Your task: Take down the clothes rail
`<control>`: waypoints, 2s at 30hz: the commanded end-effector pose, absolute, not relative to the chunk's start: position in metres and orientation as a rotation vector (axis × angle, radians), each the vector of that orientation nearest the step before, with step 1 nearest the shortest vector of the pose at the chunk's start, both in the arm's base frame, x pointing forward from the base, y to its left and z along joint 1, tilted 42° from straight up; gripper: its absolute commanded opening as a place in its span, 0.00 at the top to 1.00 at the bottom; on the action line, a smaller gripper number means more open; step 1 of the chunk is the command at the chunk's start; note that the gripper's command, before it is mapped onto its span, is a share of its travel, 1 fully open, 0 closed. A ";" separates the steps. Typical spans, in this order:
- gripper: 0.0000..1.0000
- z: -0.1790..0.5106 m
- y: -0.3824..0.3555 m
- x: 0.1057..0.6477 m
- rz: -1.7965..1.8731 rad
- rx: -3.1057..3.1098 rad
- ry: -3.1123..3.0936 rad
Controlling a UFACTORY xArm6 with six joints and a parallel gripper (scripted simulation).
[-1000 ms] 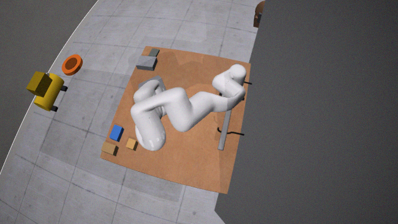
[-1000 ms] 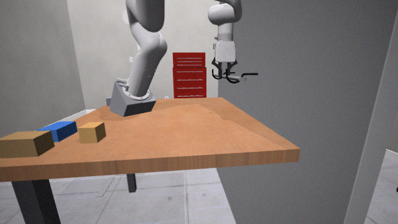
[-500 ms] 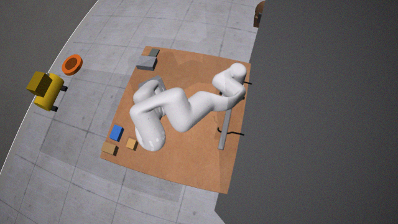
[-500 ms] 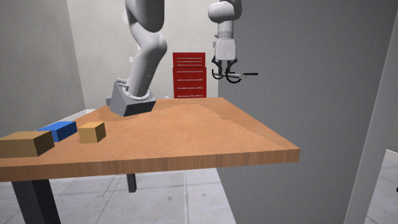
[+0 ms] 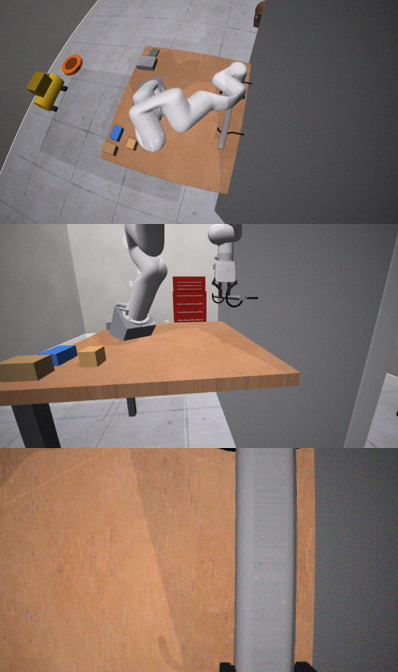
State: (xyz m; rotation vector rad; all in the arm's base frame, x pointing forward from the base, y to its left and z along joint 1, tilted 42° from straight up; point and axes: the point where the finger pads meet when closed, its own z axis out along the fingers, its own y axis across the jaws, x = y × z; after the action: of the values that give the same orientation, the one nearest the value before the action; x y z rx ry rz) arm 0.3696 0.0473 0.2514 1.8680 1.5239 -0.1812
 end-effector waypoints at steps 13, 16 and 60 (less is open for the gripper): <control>1.00 0.260 0.054 0.367 -0.177 1.868 1.524; 1.00 0.261 0.055 0.366 -0.177 1.868 1.524; 1.00 0.280 0.070 0.358 -0.177 1.868 1.524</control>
State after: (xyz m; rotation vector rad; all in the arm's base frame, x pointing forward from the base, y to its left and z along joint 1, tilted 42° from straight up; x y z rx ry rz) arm 0.3586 0.0679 0.2771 1.8680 1.5239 -0.1813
